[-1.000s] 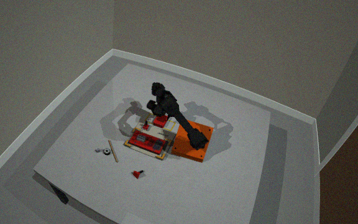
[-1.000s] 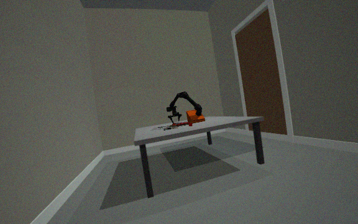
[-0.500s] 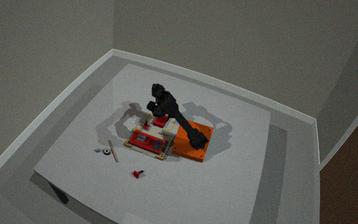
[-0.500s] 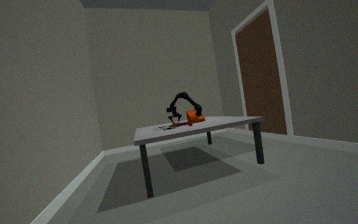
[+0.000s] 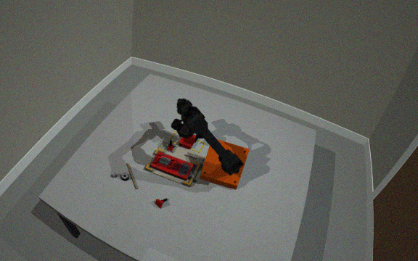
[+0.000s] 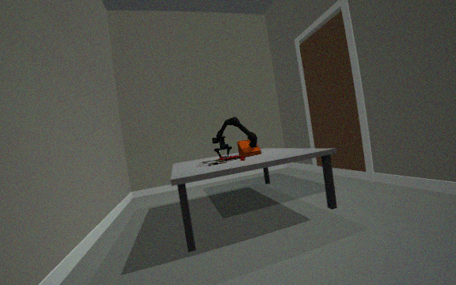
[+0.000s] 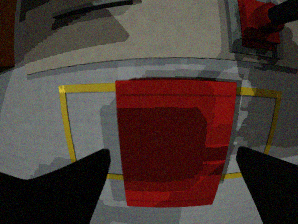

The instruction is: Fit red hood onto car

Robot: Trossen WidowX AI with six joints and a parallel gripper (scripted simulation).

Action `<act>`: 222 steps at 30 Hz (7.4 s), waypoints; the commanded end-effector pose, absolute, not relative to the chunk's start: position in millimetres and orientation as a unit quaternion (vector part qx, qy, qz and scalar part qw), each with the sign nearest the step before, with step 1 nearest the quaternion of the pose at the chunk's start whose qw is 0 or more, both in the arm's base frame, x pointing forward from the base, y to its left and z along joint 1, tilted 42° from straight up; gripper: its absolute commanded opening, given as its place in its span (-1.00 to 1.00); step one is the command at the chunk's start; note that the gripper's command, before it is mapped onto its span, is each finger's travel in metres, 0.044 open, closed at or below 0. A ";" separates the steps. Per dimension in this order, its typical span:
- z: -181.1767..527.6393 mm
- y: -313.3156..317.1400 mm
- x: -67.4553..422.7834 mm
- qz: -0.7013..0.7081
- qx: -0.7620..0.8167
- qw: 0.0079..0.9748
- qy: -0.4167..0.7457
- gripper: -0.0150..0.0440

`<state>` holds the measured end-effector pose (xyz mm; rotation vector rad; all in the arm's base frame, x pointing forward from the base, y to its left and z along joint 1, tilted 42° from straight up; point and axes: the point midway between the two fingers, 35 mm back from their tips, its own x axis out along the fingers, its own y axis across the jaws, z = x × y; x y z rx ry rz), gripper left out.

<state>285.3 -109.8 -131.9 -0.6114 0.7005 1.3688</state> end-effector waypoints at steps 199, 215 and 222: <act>39.5 14.1 343.2 0.224 0.282 0.671 0.648 -0.49; 35.0 19.1 343.3 0.224 0.282 0.671 0.648 -0.49; 35.0 19.1 343.3 0.224 0.282 0.671 0.648 -0.49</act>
